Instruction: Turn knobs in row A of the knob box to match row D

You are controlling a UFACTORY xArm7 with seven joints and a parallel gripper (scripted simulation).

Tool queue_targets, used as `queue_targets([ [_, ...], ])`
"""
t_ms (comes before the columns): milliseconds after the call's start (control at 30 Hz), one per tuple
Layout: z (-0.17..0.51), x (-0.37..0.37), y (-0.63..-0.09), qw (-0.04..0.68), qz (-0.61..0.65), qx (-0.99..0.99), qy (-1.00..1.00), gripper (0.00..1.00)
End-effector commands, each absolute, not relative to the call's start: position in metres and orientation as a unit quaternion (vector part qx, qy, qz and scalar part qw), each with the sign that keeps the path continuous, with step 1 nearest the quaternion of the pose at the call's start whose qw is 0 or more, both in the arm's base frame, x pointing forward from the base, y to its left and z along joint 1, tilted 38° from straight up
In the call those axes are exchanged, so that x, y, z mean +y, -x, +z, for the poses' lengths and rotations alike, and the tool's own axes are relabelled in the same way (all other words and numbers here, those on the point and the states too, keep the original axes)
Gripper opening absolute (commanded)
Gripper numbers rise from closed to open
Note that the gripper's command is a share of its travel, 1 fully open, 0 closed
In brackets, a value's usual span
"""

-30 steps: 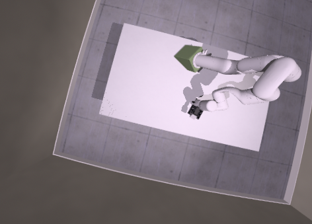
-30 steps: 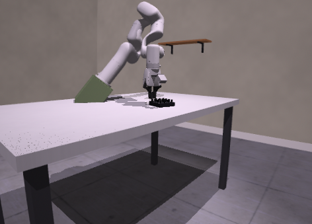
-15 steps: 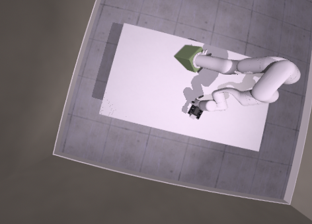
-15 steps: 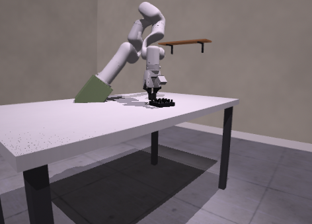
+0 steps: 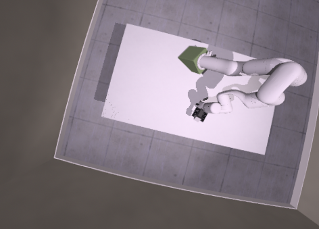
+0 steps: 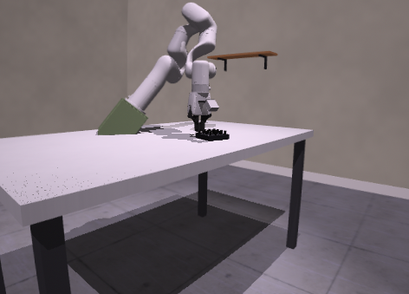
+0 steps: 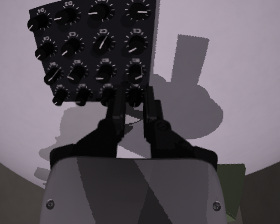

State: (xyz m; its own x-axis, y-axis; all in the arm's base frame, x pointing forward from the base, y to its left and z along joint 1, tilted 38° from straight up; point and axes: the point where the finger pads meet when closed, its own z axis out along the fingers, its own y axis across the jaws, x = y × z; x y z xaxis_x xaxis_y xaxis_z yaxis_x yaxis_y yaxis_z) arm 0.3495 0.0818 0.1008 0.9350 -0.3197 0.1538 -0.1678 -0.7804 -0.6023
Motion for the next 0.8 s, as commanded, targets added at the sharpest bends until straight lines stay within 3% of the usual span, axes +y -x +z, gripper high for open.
queue_targets([
  [0, 0.1016, 0.0813, -0.3503, 0.305, -0.126, 0.131, 0.935, 0.19],
  [700, 0.1016, 0.0813, -0.3503, 0.305, -0.126, 0.131, 0.935, 0.19],
  [733, 0.1016, 0.0813, -0.3503, 0.305, -0.126, 0.131, 0.935, 0.08],
  [767, 0.1016, 0.0813, -0.3503, 0.305, -0.126, 0.131, 0.935, 0.08],
])
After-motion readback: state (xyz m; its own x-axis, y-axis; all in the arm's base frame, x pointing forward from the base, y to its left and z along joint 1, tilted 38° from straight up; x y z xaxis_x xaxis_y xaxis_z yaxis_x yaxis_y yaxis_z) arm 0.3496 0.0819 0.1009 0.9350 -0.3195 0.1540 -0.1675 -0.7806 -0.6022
